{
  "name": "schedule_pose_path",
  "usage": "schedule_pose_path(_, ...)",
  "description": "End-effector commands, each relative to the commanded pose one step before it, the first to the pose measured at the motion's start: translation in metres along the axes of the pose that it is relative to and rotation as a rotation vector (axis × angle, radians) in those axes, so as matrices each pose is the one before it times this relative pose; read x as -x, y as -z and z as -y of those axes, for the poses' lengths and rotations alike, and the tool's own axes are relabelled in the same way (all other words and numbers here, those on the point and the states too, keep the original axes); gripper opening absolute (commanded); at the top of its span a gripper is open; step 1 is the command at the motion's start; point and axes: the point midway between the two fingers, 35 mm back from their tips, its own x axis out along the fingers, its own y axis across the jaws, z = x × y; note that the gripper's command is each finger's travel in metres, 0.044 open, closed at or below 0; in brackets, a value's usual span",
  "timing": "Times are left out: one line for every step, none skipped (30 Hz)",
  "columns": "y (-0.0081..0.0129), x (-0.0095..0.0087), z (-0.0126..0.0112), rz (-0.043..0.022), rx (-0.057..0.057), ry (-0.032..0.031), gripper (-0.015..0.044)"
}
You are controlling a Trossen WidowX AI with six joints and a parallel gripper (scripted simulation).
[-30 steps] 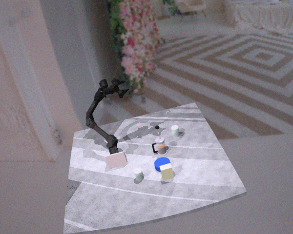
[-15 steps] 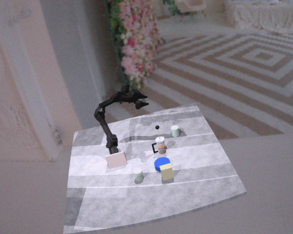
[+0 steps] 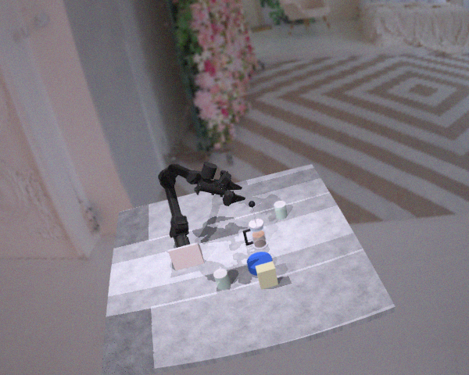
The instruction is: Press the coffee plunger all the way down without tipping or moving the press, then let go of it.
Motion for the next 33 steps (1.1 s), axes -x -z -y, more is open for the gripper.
schedule_pose_path(0.02255,-0.01255,-0.00289,-0.00781,0.0001,-0.00906,0.0440)
schedule_pose_path(0.00785,-0.00426,-0.00009,0.00060,-0.0002,-0.00035,0.0440)
schedule_pose_path(0.00719,-0.00371,0.00004,0.00080,-0.0004,-0.00025,0.0440)
schedule_pose_path(0.00459,-0.00238,0.00023,0.00064,-0.0006,0.00019,0.0440)
schedule_pose_path(0.00136,-0.00094,0.00030,0.00025,-0.0006,0.00071,0.0440)
schedule_pose_path(-0.00053,-0.00003,0.00004,0.00001,-0.0004,0.00063,0.0440)
schedule_pose_path(-0.00077,0.00013,-0.00020,0.00000,-0.0003,0.00048,0.0440)
schedule_pose_path(-0.00002,-0.00025,0.00002,-0.00005,0.0000,0.00003,0.0440)
schedule_pose_path(-0.00004,-0.00051,0.00003,-0.00009,0.0000,0.00006,0.0440)
schedule_pose_path(-0.00006,-0.00078,0.00004,-0.00013,0.0001,0.00009,0.0440)
schedule_pose_path(-0.00006,-0.00101,0.00006,-0.00016,0.0001,0.00011,0.0440)
schedule_pose_path(-0.00006,-0.00124,0.00007,-0.00018,0.0001,0.00013,0.0440)
schedule_pose_path(-0.00005,-0.00147,0.00009,-0.00019,0.0001,0.00013,0.0440)
schedule_pose_path(-0.00005,-0.00159,0.00009,-0.00017,0.0001,0.00013,0.0440)
schedule_pose_path(-0.00005,-0.00162,0.00008,-0.00015,0.0001,0.00011,0.0440)
schedule_pose_path(-0.00004,-0.00162,0.00007,-0.00011,0.0001,0.00009,0.0440)
schedule_pose_path(-0.00004,-0.00162,0.00006,-0.00008,0.0001,0.00009,0.0440)
schedule_pose_path(-0.00003,-0.00162,0.00005,-0.00005,0.0001,0.00007,0.0440)
schedule_pose_path(-0.00003,-0.00162,0.00004,-0.00002,0.0000,0.00005,0.0440)
schedule_pose_path(-0.00002,-0.00162,0.00003,0.00001,0.0000,0.00003,0.0440)
schedule_pose_path(-0.00002,-0.00163,0.00001,0.00004,0.0000,0.00001,0.0440)
schedule_pose_path(-0.00002,-0.00163,0.00000,0.00007,0.0000,-0.00001,0.0440)
schedule_pose_path(-0.00001,-0.00163,-0.00001,0.00009,0.0000,-0.00003,0.0440)
schedule_pose_path(-0.00001,-0.00163,-0.00003,0.00013,0.0000,-0.00005,0.0440)
schedule_pose_path(0.00000,-0.00163,-0.00004,0.00015,0.0000,-0.00007,0.0440)
schedule_pose_path(0.00001,-0.00163,-0.00005,0.00018,0.0000,-0.00010,0.0440)
schedule_pose_path(0.00001,-0.00163,-0.00006,0.00021,0.0000,-0.00012,0.0440)
schedule_pose_path(0.00002,-0.00163,-0.00007,0.00024,0.0000,-0.00014,0.0440)
schedule_pose_path(0.00003,-0.00163,-0.00008,0.00027,-0.0001,-0.00017,0.0440)
schedule_pose_path(0.00003,-0.00163,-0.00009,0.00029,-0.0001,-0.00019,0.0440)
schedule_pose_path(0.00004,-0.00163,-0.00010,0.00032,-0.0001,-0.00021,0.0440)
schedule_pose_path(0.00005,-0.00163,-0.00012,0.00035,-0.0001,-0.00024,0.0440)
schedule_pose_path(0.00009,-0.00165,-0.00013,0.00037,-0.0001,-0.00026,0.0440)
